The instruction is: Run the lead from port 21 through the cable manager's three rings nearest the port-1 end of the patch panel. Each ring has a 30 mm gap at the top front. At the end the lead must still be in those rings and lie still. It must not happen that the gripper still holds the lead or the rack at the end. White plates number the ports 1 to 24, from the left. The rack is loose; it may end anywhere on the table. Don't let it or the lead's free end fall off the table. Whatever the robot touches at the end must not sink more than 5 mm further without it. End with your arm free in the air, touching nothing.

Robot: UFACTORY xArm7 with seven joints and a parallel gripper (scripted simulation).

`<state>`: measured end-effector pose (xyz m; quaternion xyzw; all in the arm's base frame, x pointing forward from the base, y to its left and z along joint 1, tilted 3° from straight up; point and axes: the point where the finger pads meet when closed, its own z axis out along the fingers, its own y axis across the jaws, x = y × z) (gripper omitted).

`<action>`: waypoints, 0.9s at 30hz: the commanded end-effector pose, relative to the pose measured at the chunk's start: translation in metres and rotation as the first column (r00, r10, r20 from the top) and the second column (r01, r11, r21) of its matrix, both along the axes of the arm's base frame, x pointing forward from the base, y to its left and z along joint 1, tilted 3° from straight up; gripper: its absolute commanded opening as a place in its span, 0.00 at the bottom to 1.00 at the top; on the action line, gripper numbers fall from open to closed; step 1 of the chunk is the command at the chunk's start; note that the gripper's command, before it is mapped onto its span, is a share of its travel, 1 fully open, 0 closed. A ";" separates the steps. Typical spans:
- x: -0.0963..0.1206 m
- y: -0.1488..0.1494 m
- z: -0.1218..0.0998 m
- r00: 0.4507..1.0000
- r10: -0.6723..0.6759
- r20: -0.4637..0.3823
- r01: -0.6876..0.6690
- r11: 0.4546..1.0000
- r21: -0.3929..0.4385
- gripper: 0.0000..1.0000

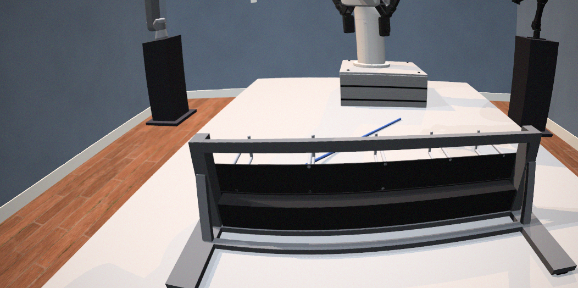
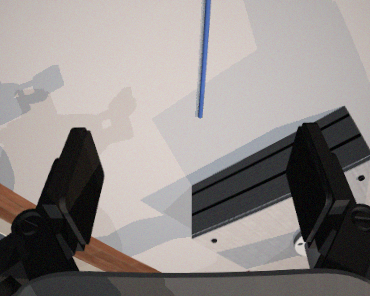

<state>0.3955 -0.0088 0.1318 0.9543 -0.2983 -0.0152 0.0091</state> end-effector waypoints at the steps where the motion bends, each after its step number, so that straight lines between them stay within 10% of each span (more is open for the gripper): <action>1: 0.002 0.000 0.001 1.000 -0.009 0.008 0.009 1.000 -0.002 1.00; 27: -0.007 -0.002 -0.035 0.979 -0.204 0.002 0.204 0.979 -0.008 1.00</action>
